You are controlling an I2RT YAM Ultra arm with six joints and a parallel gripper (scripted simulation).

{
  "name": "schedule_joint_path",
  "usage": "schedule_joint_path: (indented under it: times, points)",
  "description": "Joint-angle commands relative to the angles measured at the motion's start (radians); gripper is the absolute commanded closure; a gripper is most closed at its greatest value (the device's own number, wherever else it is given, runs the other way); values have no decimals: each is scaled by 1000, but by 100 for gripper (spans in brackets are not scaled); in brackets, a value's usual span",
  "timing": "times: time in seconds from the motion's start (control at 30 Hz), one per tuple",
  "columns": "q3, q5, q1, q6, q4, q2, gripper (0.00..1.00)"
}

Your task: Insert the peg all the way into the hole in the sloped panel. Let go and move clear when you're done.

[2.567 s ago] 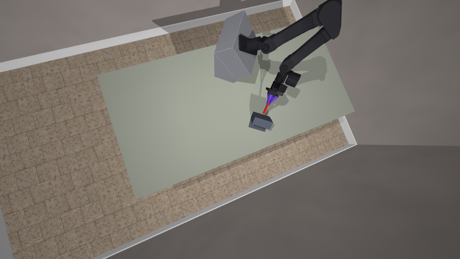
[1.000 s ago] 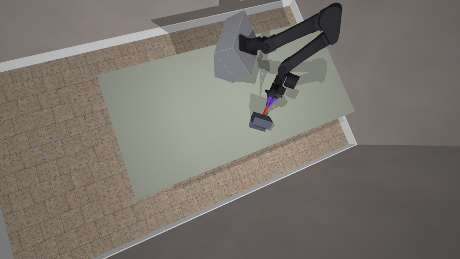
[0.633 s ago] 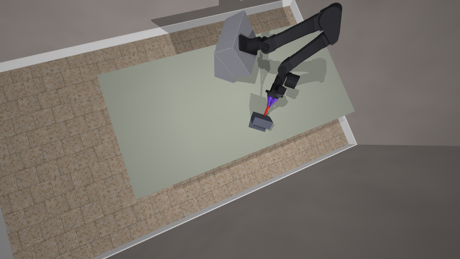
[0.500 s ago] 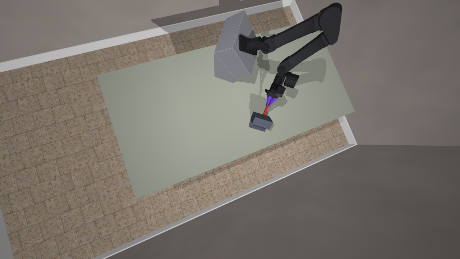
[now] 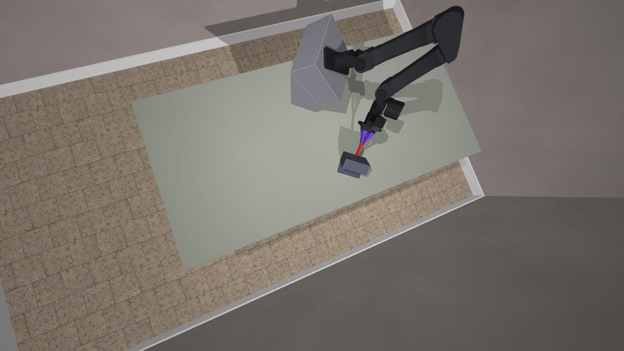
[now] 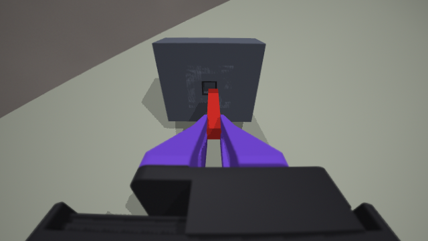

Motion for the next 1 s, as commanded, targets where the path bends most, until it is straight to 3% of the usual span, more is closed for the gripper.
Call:
schedule_joint_path:
  times: [0.0,0.53,0.97]
  points:
    - [13,13,-8,-2,-24,-6,100]
    - [38,36,18,10,-124,-76,100]
    - [33,27,22,10,-104,-64,100]
